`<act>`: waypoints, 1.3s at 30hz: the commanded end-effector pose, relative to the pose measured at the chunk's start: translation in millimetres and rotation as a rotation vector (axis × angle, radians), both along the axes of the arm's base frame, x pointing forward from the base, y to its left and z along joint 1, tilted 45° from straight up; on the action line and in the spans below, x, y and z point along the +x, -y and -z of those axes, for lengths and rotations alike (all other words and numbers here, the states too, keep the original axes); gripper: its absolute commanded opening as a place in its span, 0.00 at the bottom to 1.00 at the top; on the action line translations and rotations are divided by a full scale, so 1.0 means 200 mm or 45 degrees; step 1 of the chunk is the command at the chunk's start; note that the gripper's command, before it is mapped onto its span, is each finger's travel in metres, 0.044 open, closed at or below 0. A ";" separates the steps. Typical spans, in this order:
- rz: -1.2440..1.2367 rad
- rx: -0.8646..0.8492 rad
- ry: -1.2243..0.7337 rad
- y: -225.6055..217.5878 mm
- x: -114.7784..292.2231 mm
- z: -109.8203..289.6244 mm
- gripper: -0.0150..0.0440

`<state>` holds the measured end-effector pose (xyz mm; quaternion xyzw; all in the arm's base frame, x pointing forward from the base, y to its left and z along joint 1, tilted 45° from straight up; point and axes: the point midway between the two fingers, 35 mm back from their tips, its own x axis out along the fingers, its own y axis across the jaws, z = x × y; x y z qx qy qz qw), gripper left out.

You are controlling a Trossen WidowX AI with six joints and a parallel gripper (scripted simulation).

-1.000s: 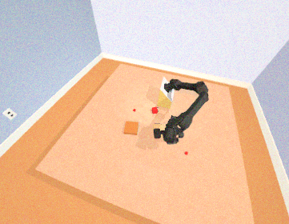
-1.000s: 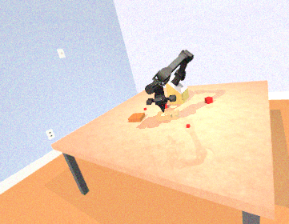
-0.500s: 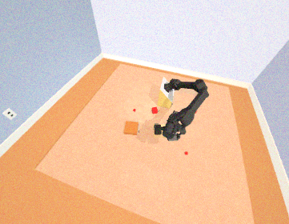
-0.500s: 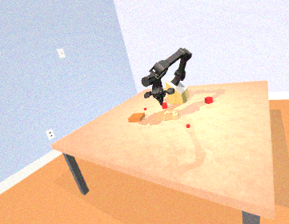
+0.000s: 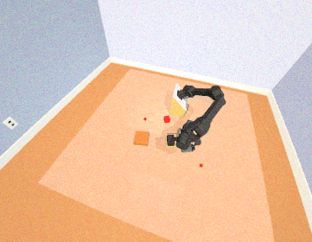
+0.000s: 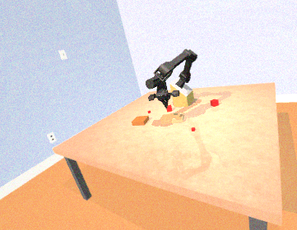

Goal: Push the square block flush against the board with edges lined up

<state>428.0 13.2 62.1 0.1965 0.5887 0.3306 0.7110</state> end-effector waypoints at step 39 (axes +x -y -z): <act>-0.813 -0.106 0.792 -0.36 -0.21 -0.03 0.25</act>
